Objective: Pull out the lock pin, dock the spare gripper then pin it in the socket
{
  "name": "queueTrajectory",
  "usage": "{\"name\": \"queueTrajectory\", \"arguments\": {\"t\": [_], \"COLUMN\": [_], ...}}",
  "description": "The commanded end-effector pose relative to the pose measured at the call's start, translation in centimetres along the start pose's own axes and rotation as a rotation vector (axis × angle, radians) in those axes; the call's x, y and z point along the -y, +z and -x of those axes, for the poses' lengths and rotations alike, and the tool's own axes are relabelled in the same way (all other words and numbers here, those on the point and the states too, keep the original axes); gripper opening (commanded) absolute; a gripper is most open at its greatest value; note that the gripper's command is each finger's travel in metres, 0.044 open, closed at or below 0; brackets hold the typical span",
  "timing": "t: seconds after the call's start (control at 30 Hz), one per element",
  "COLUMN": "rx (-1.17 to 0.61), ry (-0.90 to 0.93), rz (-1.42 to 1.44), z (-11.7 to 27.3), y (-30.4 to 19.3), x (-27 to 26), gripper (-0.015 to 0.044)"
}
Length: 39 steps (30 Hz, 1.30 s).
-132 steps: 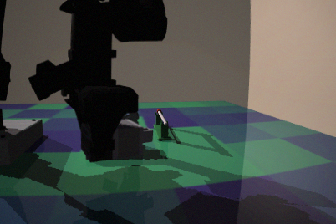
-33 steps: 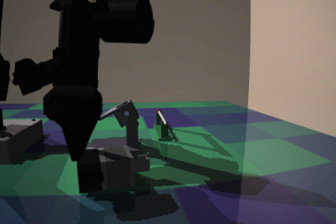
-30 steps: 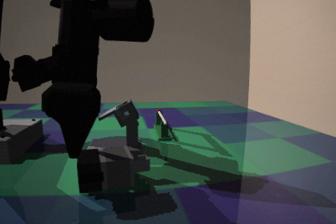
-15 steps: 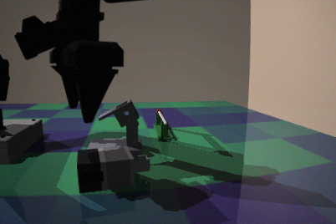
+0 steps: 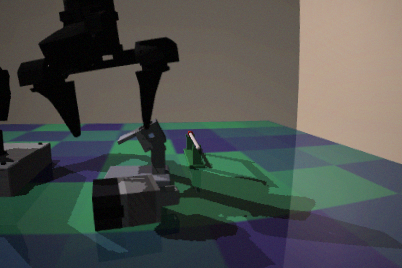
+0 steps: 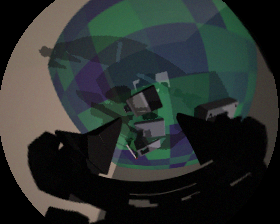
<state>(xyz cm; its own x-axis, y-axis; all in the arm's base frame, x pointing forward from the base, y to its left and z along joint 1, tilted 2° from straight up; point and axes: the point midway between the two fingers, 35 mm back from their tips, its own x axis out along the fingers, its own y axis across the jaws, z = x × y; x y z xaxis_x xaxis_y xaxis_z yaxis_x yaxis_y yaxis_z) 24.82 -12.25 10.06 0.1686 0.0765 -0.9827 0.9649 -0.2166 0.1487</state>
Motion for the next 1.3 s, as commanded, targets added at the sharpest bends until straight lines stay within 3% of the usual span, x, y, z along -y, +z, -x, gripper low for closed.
{"name": "queueTrajectory", "arguments": {"t": [0.0, 0.6, 1.27], "rx": [0.008, 0.247, 0.258], "ry": [0.165, 0.331, 0.332], "rz": [0.831, 1.919, 1.953], "z": [0.4, 1.5, 0.5], "y": [-0.4, -0.7, -0.5], "x": [-0.8, -2.0, -2.0], "gripper": [0.044, 0.044, 0.044]}}
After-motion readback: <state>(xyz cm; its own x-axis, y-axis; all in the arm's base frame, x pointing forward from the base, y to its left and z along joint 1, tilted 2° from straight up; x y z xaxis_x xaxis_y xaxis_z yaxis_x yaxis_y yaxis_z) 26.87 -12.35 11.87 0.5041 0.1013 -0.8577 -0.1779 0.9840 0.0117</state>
